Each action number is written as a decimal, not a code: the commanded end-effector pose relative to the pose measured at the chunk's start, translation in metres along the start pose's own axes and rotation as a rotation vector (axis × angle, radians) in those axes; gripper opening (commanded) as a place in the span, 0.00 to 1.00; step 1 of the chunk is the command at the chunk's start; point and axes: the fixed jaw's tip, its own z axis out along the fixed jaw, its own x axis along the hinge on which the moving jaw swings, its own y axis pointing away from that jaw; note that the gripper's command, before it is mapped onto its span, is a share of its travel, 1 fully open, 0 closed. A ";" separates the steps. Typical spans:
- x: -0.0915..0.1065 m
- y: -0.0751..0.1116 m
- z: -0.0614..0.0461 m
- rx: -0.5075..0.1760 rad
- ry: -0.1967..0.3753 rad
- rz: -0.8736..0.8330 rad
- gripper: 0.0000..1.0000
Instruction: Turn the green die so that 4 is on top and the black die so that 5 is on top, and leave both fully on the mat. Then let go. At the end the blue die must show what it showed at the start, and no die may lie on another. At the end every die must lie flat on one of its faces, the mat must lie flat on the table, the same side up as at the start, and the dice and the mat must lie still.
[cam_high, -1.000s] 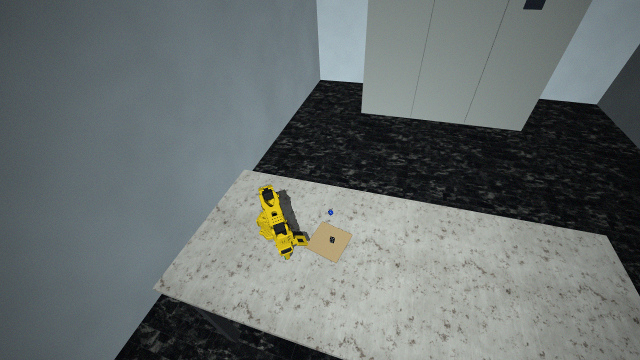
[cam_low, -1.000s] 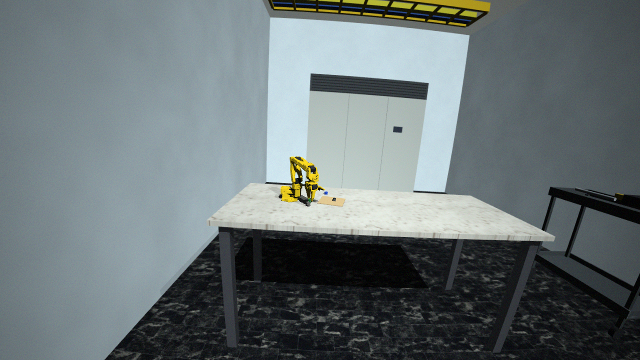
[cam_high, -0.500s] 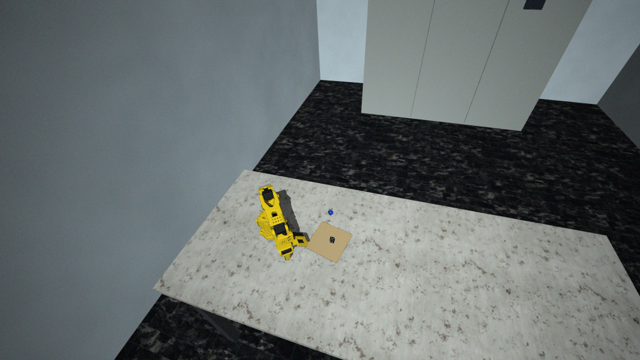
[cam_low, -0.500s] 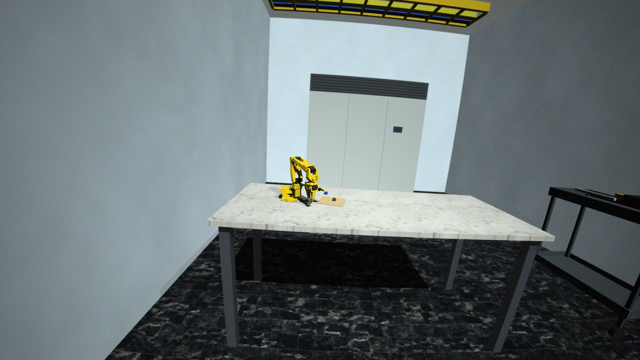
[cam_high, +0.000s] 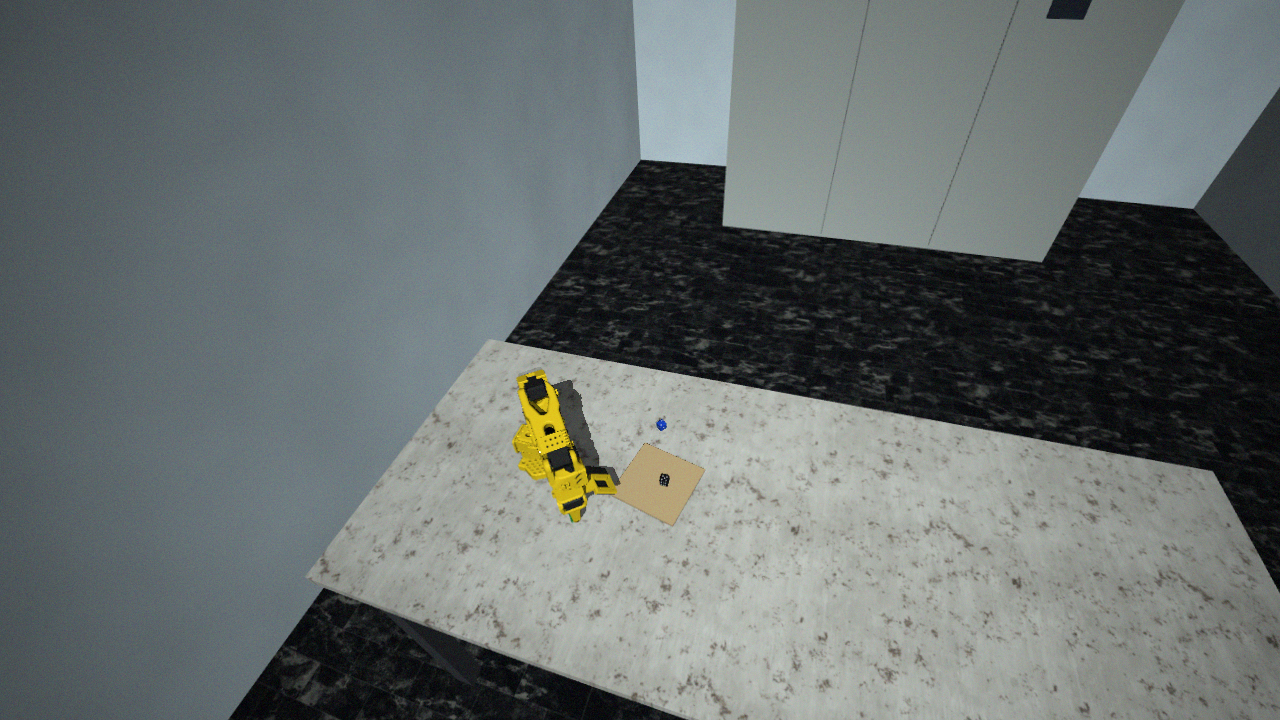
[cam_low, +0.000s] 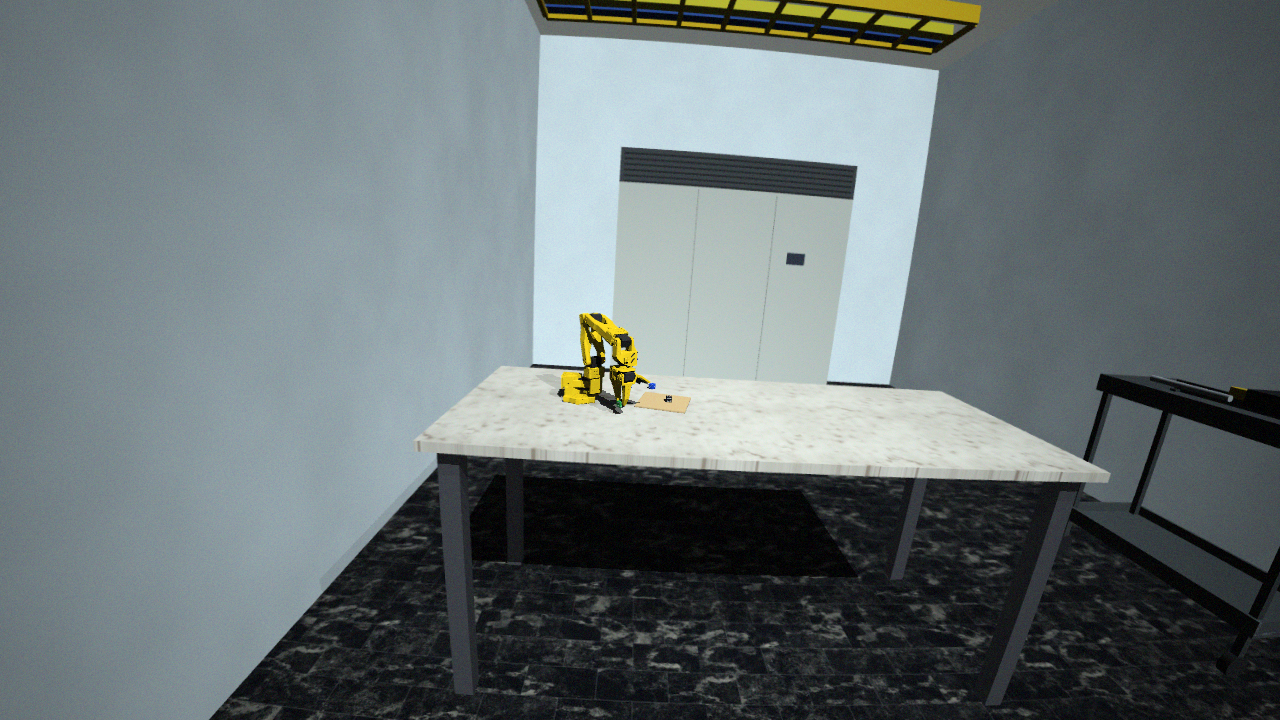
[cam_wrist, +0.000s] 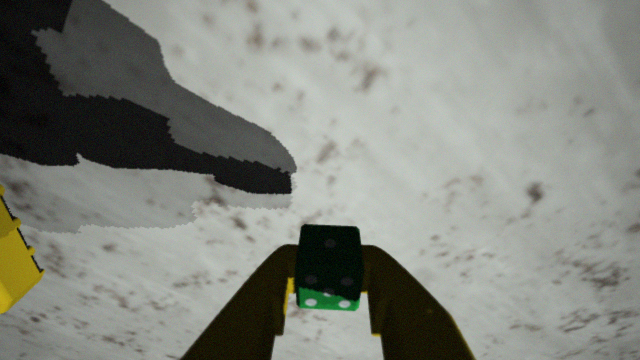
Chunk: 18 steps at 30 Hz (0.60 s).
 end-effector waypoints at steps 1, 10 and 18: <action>0.001 -0.002 0.000 0.012 -0.001 -0.003 0.00; 0.001 -0.002 0.005 0.012 -0.001 -0.003 0.00; 0.001 -0.002 0.006 0.012 -0.001 -0.003 0.00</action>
